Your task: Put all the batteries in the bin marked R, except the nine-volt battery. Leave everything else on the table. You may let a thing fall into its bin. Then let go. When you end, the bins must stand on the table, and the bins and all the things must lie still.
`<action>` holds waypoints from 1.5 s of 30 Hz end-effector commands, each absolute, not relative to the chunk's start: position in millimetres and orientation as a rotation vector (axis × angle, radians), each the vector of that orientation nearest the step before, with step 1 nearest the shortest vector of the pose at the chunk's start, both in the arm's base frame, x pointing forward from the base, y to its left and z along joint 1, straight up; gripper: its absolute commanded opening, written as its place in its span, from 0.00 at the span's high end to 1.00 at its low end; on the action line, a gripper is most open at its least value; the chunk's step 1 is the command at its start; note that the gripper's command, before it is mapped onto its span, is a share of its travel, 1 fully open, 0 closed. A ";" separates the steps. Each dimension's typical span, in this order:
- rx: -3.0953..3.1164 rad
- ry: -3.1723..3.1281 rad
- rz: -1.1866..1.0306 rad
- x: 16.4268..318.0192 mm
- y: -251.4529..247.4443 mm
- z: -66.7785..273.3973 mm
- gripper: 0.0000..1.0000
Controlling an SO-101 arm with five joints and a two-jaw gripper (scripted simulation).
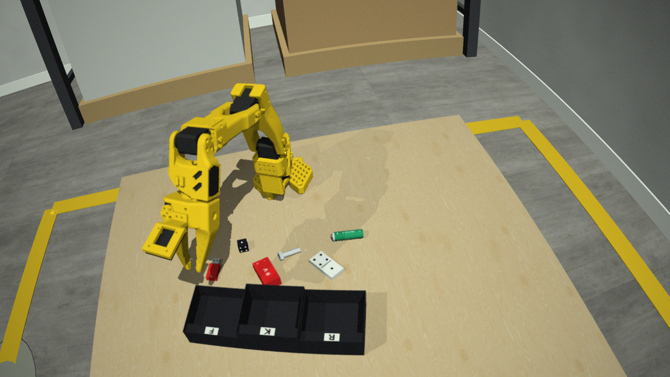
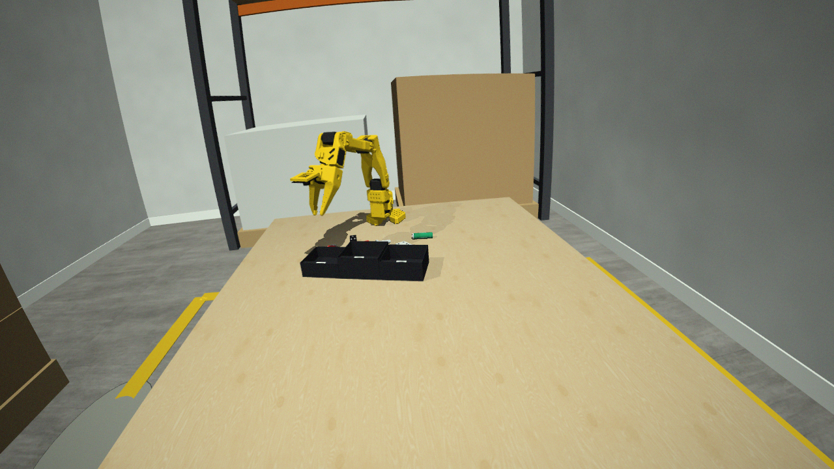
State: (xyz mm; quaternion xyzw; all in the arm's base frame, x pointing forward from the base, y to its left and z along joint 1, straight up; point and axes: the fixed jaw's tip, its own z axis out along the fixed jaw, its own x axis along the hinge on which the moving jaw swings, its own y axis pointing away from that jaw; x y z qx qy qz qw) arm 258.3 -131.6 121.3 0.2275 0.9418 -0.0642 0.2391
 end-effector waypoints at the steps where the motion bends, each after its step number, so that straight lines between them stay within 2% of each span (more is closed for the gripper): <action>1: 0.611 2.513 -0.201 259.3 -135.5 138.4 0.93; 12: 0.611 2.513 -0.201 260.0 -135.8 135.3 0.93; 29: 0.611 2.513 -0.201 261.9 -136.9 90.5 0.93; 45: 0.607 2.493 -0.207 260.9 -136.3 92.5 0.93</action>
